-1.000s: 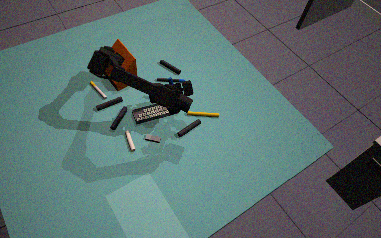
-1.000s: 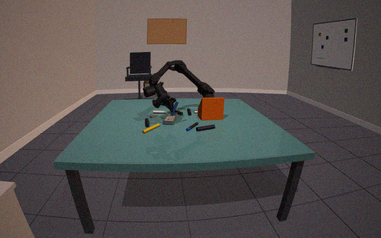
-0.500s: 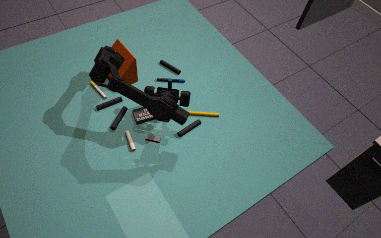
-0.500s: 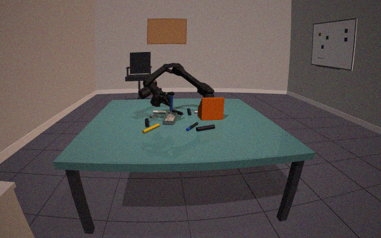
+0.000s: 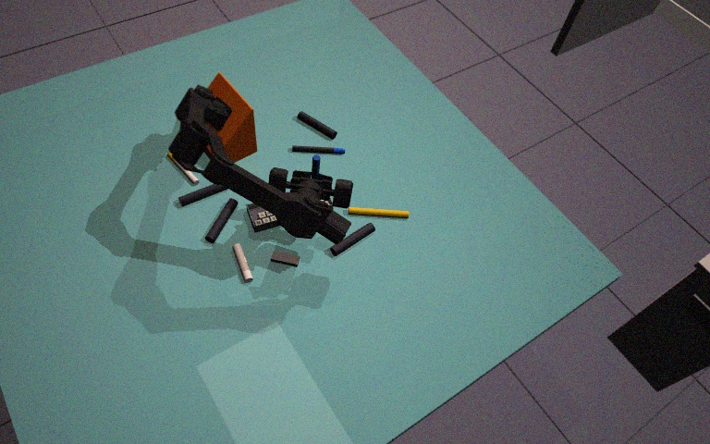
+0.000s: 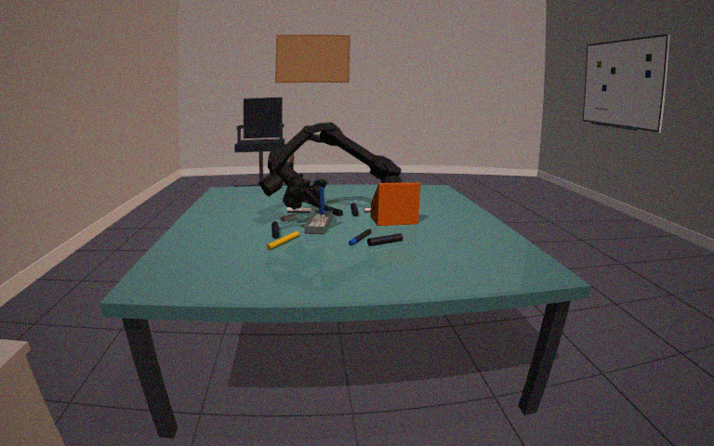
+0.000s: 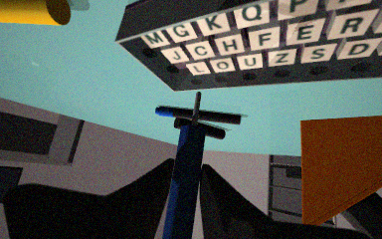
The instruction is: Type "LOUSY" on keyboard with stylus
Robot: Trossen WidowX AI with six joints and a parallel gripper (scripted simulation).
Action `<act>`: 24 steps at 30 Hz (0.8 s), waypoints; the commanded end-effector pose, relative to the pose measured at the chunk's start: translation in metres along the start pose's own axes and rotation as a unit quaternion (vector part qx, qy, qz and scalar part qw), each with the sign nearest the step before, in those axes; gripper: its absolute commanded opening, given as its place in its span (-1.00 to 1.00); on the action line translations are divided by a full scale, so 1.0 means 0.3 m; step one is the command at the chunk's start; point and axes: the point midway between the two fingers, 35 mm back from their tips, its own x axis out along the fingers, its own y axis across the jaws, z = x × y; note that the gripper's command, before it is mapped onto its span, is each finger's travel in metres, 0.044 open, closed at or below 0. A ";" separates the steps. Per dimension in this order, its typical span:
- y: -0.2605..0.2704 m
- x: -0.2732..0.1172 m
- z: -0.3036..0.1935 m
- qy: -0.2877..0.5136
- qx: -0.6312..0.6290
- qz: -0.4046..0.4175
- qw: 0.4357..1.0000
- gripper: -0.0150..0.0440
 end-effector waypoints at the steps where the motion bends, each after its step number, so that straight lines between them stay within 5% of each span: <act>1: 0.003 0.007 0.004 -0.003 -0.006 0.000 1.000 -0.49; 13: 0.003 0.007 0.004 -0.003 -0.006 0.000 1.000 -0.49; 16: 0.008 0.004 0.009 -0.003 -0.006 0.000 1.000 -0.22; 24: 0.012 0.005 0.016 -0.003 -0.006 0.000 1.000 -0.22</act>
